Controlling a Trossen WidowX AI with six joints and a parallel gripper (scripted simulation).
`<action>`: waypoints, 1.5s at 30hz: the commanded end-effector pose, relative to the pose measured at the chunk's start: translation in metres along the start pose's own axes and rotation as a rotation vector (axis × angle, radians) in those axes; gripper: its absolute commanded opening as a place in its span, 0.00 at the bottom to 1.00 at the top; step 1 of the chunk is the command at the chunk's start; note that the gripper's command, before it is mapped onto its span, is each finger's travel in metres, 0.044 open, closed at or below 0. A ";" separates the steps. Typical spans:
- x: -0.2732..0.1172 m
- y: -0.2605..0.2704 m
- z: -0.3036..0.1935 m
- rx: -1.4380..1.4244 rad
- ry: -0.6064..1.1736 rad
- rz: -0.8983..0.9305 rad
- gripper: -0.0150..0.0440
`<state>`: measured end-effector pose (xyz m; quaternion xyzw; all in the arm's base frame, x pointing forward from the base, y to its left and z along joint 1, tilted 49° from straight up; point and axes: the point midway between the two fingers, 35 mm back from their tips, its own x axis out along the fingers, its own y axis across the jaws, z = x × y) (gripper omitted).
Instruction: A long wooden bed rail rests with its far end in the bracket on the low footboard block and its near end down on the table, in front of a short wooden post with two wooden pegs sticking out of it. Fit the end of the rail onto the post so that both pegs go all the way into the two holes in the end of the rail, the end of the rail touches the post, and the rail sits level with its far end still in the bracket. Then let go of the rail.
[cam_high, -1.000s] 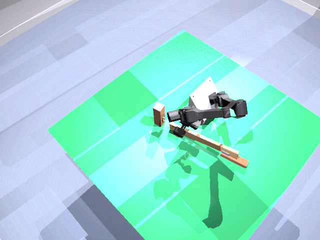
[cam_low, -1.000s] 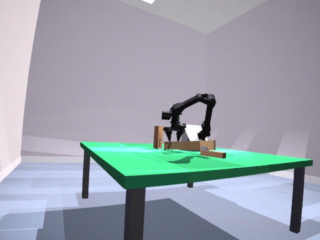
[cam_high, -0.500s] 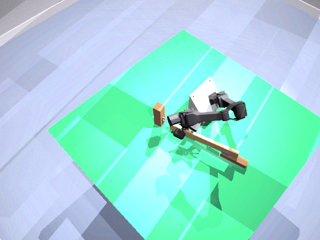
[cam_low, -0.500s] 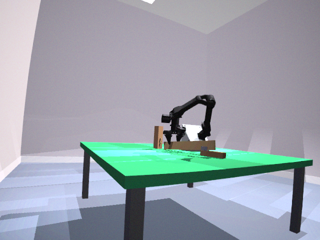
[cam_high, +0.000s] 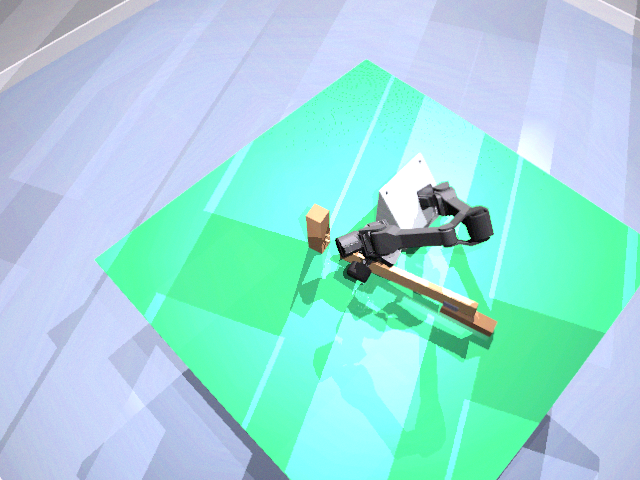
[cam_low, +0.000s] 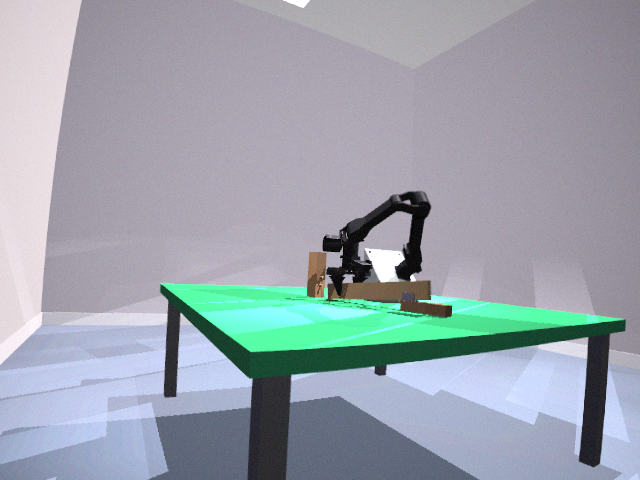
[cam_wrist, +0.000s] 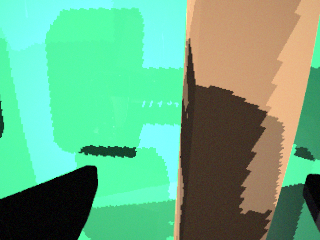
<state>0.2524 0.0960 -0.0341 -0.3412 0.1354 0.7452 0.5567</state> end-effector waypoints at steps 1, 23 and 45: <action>0.004 0.001 0.001 0.005 -0.006 0.000 0.91; 0.004 0.001 0.001 0.005 -0.006 0.000 0.25; -0.002 0.001 0.000 0.005 -0.006 0.000 0.25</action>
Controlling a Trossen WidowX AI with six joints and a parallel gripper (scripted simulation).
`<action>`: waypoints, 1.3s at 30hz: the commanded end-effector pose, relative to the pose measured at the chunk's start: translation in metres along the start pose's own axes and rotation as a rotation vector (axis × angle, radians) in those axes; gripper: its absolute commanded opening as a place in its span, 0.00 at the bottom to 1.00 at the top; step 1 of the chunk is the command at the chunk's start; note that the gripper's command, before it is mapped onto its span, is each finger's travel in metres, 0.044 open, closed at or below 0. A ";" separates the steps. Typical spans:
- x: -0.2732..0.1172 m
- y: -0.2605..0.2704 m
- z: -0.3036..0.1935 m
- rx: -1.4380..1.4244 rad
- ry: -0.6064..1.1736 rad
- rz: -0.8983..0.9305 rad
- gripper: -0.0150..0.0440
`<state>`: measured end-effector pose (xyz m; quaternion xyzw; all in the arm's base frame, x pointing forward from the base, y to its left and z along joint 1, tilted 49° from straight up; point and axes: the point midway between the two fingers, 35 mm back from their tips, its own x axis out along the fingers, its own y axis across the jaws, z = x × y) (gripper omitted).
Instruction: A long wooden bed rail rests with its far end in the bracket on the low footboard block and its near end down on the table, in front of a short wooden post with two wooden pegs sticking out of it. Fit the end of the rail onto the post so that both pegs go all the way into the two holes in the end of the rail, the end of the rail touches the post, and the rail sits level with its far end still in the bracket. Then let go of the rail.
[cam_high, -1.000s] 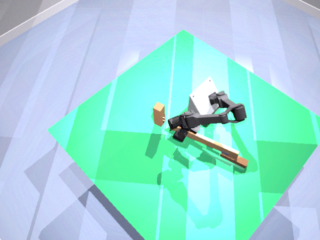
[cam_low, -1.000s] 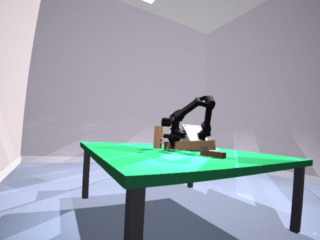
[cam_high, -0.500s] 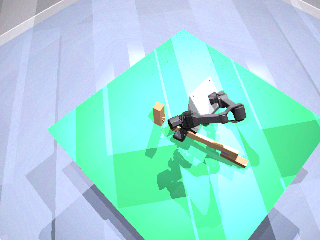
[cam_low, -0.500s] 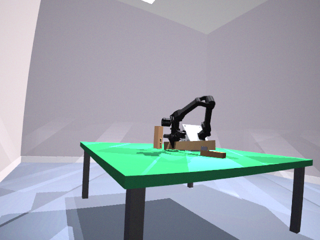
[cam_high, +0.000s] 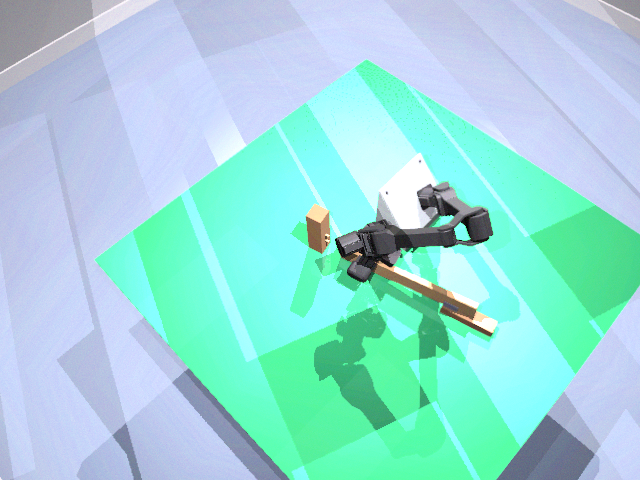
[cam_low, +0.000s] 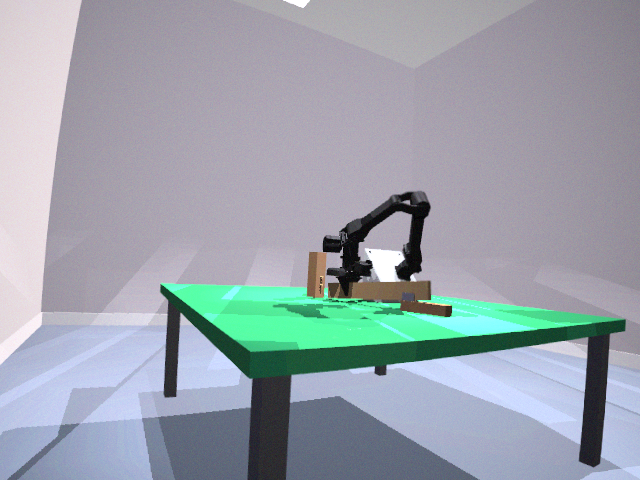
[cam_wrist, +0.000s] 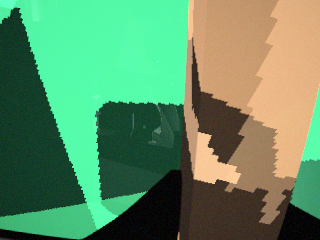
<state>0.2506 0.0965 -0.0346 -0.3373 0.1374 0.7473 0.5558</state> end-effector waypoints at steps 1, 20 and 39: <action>-0.004 -0.001 0.000 -0.001 -0.001 -0.006 0.25; -0.014 -0.002 0.000 -0.001 -0.001 -0.006 0.25; -0.023 -0.003 -0.001 -0.001 0.000 -0.006 0.25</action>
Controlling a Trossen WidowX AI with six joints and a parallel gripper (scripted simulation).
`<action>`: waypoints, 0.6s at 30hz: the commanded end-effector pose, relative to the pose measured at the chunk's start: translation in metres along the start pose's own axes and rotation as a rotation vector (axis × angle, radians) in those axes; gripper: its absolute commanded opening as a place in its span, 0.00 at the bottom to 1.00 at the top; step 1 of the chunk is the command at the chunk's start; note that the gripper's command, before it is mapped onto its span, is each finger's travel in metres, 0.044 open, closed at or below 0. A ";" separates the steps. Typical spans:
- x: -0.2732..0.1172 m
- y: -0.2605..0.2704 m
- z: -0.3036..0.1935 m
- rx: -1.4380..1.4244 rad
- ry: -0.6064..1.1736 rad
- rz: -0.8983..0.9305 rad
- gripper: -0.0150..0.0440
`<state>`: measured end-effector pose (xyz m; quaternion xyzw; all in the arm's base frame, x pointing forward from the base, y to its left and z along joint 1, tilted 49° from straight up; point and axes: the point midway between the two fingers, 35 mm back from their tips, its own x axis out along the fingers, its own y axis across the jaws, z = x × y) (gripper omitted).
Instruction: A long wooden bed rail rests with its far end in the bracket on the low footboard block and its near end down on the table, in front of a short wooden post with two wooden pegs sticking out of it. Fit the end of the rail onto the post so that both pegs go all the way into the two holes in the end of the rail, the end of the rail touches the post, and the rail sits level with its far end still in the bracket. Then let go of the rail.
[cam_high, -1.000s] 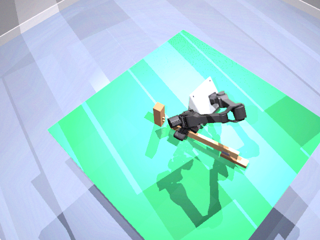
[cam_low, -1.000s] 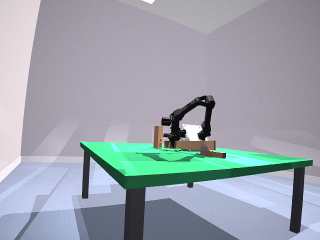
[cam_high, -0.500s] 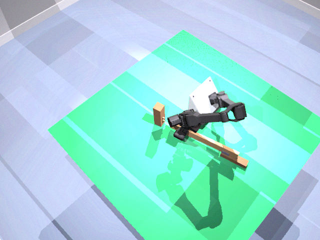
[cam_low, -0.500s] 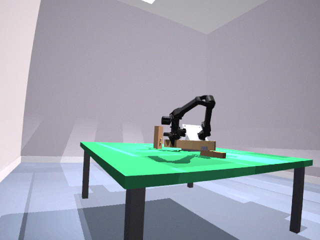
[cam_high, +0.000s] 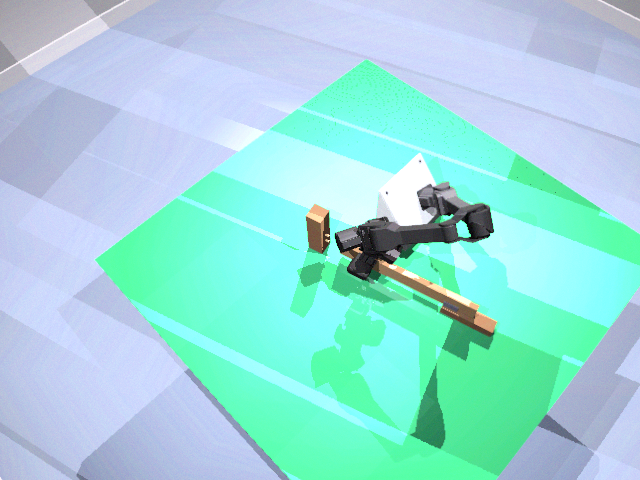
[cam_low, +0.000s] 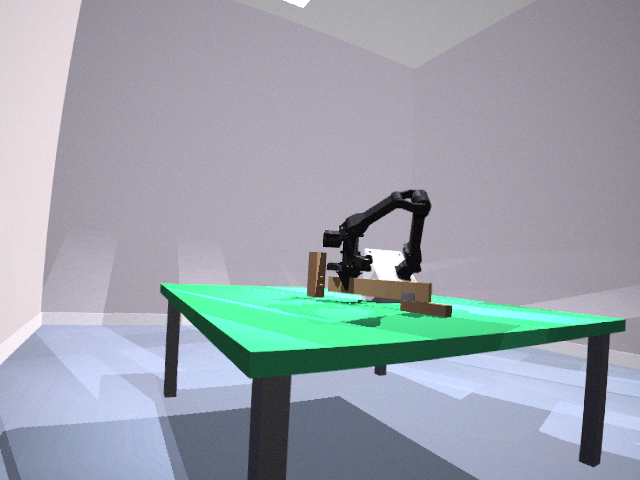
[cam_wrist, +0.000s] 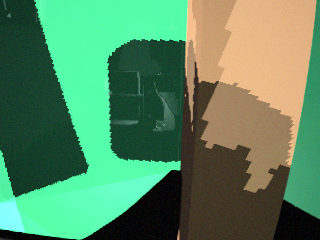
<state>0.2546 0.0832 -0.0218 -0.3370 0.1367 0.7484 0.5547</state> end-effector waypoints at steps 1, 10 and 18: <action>-0.005 -0.001 -0.001 0.000 0.002 -0.008 0.25; -0.009 -0.001 -0.001 0.000 0.002 -0.008 0.25; -0.008 -0.001 -0.001 0.000 0.002 -0.008 0.25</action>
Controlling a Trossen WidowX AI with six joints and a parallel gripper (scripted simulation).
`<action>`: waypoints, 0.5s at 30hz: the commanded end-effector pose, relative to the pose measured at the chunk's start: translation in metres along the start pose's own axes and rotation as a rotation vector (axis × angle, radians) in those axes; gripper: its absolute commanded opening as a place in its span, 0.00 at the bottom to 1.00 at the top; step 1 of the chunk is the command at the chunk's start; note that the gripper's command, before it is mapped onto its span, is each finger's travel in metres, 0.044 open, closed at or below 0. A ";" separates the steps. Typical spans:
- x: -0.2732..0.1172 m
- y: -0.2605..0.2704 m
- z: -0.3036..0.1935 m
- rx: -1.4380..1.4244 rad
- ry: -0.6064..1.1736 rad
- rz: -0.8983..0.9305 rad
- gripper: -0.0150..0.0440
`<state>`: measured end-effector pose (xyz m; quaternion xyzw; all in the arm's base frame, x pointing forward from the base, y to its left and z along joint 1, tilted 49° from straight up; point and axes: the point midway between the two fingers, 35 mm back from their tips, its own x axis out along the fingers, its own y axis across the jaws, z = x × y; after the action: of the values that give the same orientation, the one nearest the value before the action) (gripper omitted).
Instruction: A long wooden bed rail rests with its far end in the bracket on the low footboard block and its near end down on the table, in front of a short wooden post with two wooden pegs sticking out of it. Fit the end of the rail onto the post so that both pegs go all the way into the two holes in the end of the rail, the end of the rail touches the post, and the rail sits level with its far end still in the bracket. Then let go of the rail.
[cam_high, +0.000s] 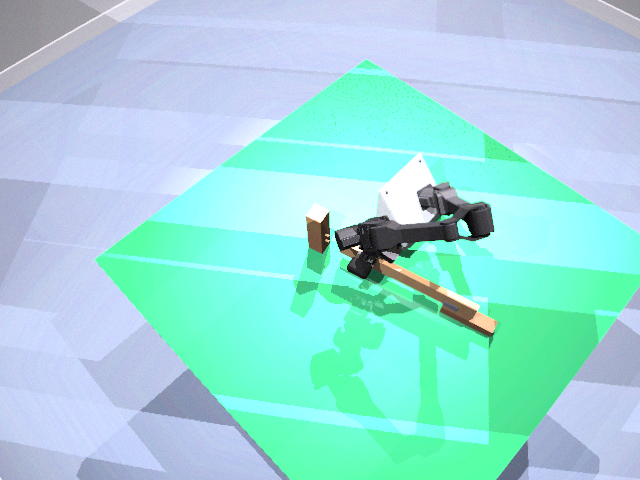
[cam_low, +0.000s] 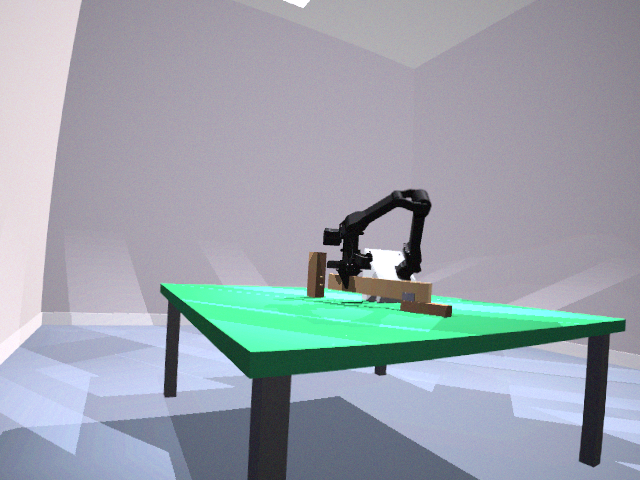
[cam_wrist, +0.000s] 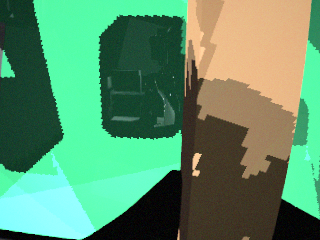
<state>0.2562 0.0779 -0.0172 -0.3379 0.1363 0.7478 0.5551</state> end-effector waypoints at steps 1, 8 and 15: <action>0.000 -0.001 -0.001 0.001 0.000 -0.007 0.25; 0.003 0.000 -0.001 0.001 0.000 -0.007 0.25; 0.001 0.000 -0.001 0.001 0.000 -0.007 0.25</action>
<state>0.2560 0.0794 -0.0187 -0.3380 0.1348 0.7465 0.5571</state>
